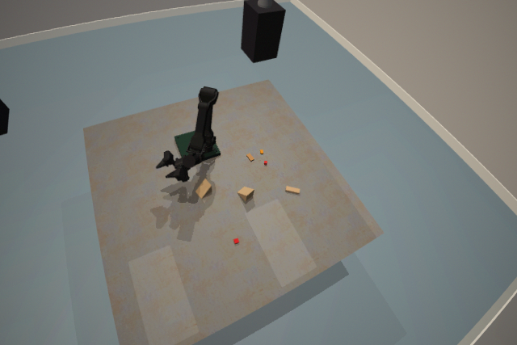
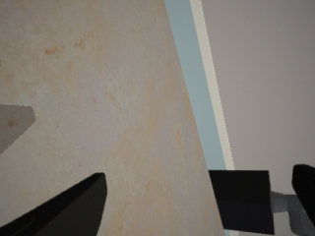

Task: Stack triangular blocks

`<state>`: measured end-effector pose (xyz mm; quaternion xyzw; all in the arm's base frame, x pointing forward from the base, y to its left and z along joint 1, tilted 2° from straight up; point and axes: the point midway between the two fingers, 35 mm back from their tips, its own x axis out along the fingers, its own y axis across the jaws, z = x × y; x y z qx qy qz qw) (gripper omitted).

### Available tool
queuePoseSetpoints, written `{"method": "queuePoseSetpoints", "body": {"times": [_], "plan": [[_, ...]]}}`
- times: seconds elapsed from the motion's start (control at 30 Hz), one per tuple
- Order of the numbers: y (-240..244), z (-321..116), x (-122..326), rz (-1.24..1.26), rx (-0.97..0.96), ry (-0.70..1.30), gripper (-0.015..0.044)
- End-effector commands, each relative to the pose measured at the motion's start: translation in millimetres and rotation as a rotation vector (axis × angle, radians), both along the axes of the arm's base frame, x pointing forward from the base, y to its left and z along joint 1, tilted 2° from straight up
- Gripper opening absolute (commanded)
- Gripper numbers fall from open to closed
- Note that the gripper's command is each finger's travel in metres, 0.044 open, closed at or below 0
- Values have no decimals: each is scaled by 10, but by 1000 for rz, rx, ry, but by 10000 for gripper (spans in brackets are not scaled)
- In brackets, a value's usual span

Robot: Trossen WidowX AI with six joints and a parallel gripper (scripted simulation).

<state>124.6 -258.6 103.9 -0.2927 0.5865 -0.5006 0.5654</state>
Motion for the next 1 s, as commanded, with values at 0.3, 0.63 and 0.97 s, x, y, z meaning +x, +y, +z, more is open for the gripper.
{"method": "queuePoseSetpoints", "body": {"times": [0.3, 0.63, 0.97], "plan": [[363, -11, 1374, 344, 318, -44, 440], [1389, -7, 2307, 529, 714, -8, 440], [2605, 91, 2561, 539, 1061, 126, 440]]}}
